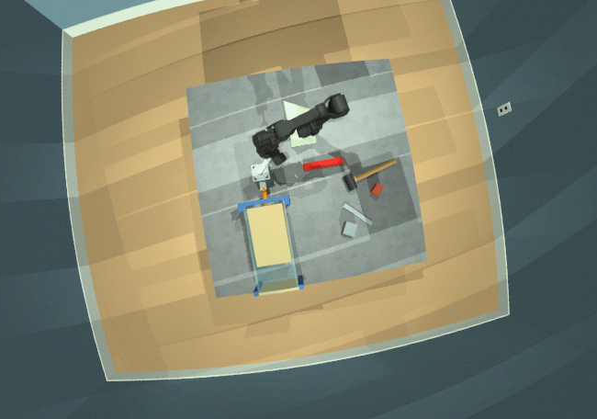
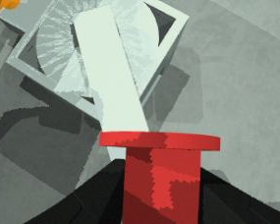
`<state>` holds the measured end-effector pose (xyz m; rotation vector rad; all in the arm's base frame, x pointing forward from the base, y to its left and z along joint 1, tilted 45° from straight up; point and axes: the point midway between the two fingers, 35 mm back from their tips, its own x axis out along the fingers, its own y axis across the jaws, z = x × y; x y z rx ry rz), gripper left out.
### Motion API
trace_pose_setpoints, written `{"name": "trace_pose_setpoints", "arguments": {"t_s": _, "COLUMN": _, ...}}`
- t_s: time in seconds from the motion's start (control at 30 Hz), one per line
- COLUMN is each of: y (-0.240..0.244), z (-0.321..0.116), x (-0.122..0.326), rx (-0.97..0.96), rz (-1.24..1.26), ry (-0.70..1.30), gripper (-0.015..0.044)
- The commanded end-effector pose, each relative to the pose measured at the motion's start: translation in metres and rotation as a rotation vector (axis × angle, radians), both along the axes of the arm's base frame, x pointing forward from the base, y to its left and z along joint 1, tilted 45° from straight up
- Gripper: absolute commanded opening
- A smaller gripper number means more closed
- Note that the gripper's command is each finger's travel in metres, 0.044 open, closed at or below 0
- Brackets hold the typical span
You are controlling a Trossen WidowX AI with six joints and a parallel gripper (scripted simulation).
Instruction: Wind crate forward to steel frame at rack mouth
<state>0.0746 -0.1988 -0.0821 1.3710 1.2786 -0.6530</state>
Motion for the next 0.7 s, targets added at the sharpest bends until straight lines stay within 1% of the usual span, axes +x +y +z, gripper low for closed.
{"name": "trace_pose_setpoints", "arguments": {"t_s": 0.0, "y": -0.006, "z": -0.010, "x": -0.009, "rx": -0.008, "rz": 0.008, "ry": 0.032, "gripper": 0.0000}}
{"name": "trace_pose_setpoints", "arguments": {"t_s": 0.67, "y": -0.019, "z": -0.023, "x": -0.022, "rx": -0.010, "rz": 0.008, "ry": 0.033, "gripper": 0.0000}}
